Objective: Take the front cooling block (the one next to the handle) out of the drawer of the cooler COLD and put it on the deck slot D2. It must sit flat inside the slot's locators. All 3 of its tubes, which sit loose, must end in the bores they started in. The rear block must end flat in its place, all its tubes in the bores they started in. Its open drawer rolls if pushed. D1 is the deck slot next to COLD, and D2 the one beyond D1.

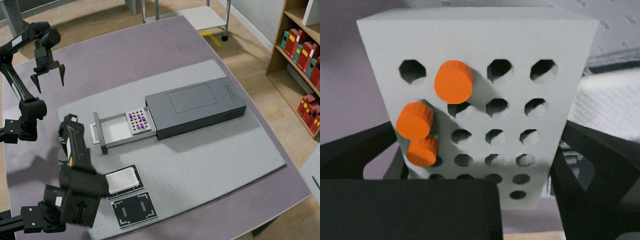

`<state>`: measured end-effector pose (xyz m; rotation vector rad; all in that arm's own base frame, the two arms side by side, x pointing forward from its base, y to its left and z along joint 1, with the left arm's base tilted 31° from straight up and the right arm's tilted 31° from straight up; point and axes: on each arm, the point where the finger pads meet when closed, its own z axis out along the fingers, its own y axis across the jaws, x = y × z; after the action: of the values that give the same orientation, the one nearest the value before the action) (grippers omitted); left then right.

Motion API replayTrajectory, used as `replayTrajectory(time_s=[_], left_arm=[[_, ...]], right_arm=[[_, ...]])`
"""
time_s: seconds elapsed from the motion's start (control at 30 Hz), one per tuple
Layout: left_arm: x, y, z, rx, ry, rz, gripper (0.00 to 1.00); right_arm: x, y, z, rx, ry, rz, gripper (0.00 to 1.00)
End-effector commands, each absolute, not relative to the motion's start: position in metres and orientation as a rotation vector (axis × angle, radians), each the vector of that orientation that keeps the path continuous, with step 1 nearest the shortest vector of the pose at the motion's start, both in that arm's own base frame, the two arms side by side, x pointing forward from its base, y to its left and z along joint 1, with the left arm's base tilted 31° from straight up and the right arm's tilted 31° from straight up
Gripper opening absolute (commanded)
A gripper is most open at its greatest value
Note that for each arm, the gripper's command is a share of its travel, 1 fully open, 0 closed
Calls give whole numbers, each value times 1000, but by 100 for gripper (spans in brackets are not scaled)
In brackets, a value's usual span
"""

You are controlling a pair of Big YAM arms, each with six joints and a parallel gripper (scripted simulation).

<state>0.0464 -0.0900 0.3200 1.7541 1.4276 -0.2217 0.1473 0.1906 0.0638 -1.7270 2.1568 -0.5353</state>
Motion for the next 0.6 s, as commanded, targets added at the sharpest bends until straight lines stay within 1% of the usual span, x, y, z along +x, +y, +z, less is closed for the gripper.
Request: replayTrajectory(time_s=[0.0, 0.37, 0.57], left_arm=[[44, -82, 347, 1689, 1405, -232, 100], [45, -83, 348, 1682, 1402, -225, 100], [58, -113, 345, 1723, 1382, -212, 100]], right_arm=[[163, 183, 96, -1489, 2255, -441, 84], [197, 128, 108, -1137, 2402, -367, 84], [211, 113, 117, -1000, 2432, -328, 84]])
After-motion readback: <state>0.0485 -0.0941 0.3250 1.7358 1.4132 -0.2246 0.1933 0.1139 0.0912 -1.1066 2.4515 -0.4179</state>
